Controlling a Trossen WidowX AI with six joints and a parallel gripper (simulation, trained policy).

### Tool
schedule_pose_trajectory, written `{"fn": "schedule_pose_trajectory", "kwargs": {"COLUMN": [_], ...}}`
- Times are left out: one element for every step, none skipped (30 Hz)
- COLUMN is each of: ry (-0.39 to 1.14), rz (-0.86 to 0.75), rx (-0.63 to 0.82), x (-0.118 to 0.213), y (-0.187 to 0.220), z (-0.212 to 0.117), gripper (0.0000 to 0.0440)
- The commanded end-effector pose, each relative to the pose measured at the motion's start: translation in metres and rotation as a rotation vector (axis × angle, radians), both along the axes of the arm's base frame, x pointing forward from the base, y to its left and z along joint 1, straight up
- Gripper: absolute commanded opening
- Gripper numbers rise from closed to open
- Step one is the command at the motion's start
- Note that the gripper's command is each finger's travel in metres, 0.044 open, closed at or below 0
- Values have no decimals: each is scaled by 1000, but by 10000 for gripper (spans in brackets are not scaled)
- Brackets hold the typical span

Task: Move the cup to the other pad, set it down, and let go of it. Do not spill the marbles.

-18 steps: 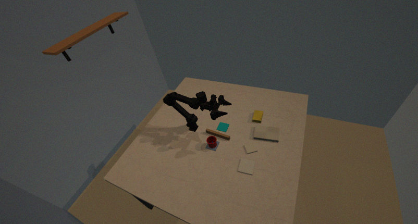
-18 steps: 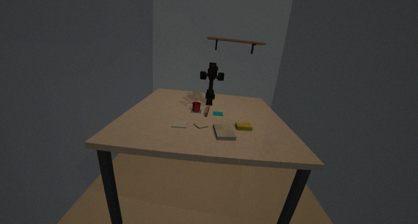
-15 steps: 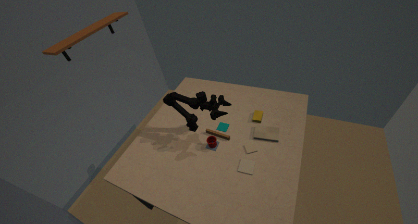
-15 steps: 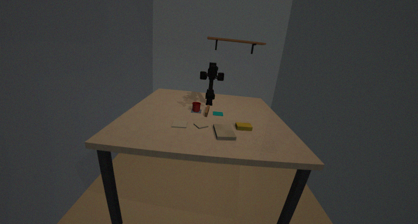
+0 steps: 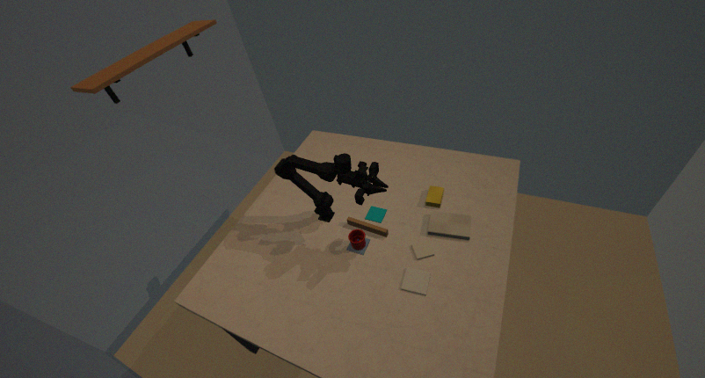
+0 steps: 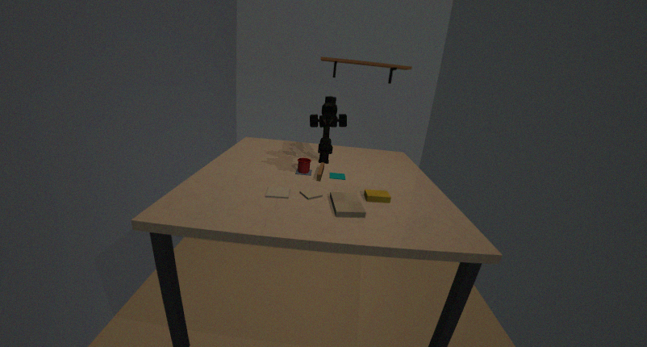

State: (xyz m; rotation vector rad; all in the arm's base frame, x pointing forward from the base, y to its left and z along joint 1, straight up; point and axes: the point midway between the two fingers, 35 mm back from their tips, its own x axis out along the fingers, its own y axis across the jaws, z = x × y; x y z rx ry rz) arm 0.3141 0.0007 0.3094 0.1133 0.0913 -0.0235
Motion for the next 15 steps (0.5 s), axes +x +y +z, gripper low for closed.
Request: {"fn": "schedule_pose_trajectory", "kwargs": {"ry": [65,81,97,113,129,145,161,176,192,207,223,238,255,271,288], "rz": [4,6,9,12,14,16,18,20,22,23,24,25,25,25,25], "rx": [41,49,57,66,74,82,89,97,104,111,118,125,131,137,142], "x": [0,0,0,0,0,0,0,-1,-1,-1,-1,-2,-2,-2,-3], "y": [5,6,8,9,10,12,13,14,16,17,18,19,20,21,22], "z": [-6,-7,-8,-10,-11,-12,-13,-14,-15,-16,-17,-18,-19,-21,-22], "gripper": [40,40,42,47,54,63,74,85,96,104,110,113,114,112,110]}}
